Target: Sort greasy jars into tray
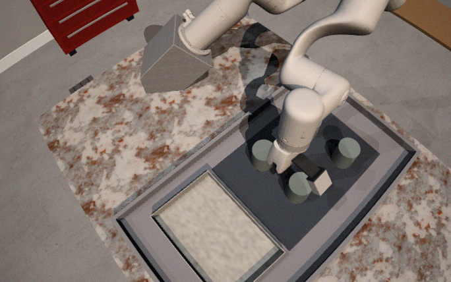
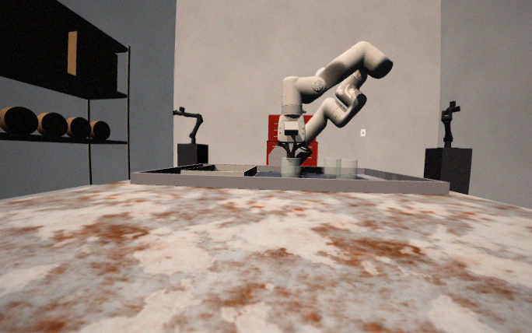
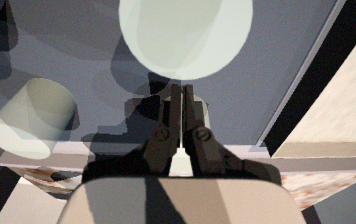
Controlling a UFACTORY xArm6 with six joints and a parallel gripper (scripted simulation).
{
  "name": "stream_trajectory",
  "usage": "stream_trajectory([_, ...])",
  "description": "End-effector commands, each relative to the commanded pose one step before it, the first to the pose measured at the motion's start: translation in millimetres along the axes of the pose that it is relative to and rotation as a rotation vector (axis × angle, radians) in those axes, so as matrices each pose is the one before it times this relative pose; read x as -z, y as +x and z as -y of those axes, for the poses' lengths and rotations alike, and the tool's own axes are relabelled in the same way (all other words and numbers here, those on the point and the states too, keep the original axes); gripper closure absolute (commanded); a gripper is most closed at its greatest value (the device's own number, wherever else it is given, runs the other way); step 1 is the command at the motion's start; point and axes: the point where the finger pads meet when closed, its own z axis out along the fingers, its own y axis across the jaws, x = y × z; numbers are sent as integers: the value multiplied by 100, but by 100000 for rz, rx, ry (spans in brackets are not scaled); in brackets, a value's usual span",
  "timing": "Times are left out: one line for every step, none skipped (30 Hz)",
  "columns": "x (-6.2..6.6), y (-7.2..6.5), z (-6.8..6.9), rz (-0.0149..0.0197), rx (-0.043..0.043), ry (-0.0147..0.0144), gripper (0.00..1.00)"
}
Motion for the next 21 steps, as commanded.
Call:
stream_trajectory([89, 171, -35, -219, 85, -156, 100])
stream_trajectory([0, 13, 0, 0, 0, 0, 100])
stream_trajectory([0, 13, 0, 0, 0, 0, 100])
stream_trajectory([0, 13, 0, 0, 0, 0, 100])
stream_trajectory([0, 0, 0, 0, 0, 0, 100])
stream_trajectory([0, 0, 0, 0, 0, 0, 100])
stream_trajectory([0, 13, 0, 0, 0, 0, 100])
stream_trajectory([0, 13, 0, 0, 0, 0, 100])
stream_trajectory([0, 13, 0, 0, 0, 0, 100])
stream_trajectory([0, 13, 0, 0, 0, 0, 100])
stream_trajectory([0, 13, 0, 0, 0, 0, 100])
stream_trajectory([0, 13, 0, 0, 0, 0, 100])
stream_trajectory([0, 13, 0, 0, 0, 0, 100])
stream_trajectory([0, 13, 0, 0, 0, 0, 100])
stream_trajectory([0, 13, 0, 0, 0, 0, 100])
stream_trajectory([0, 13, 0, 0, 0, 0, 100])
stream_trajectory([0, 13, 0, 0, 0, 0, 100])
stream_trajectory([0, 13, 0, 0, 0, 0, 100])
stream_trajectory([0, 13, 0, 0, 0, 0, 100])
stream_trajectory([0, 13, 0, 0, 0, 0, 100])
stream_trajectory([0, 13, 0, 0, 0, 0, 100])
